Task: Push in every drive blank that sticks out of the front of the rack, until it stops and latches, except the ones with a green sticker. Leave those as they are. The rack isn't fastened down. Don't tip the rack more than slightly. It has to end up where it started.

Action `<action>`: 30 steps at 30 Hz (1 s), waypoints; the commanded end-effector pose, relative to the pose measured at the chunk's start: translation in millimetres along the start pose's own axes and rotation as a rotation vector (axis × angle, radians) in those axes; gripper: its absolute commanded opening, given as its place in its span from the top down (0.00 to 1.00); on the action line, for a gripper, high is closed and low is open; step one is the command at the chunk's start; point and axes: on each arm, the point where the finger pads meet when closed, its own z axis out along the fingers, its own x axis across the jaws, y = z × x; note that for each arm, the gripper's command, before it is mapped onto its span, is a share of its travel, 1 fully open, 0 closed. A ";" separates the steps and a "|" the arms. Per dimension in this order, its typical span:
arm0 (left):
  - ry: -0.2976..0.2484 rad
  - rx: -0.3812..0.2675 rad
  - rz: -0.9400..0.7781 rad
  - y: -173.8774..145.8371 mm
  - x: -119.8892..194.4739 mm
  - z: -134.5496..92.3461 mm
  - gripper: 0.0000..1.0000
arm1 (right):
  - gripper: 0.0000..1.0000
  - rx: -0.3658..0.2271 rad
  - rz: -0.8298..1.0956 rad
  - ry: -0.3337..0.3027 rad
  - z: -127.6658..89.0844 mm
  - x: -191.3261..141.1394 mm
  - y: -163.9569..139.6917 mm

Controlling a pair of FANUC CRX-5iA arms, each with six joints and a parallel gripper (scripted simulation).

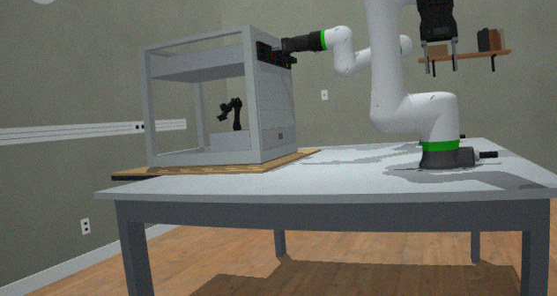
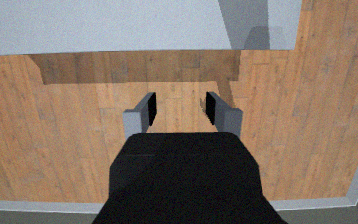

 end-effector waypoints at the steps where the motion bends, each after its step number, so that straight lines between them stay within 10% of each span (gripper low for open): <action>1: 0.000 -0.002 0.000 0.2 -0.1 -0.9 0.00 | 1.00 0.000 0.002 -0.002 -0.5 -1.8 -0.4; 30: 0.000 -0.002 0.000 0.2 -0.1 -0.9 0.00 | 1.00 0.000 0.002 -0.002 -96.8 -1.6 -0.3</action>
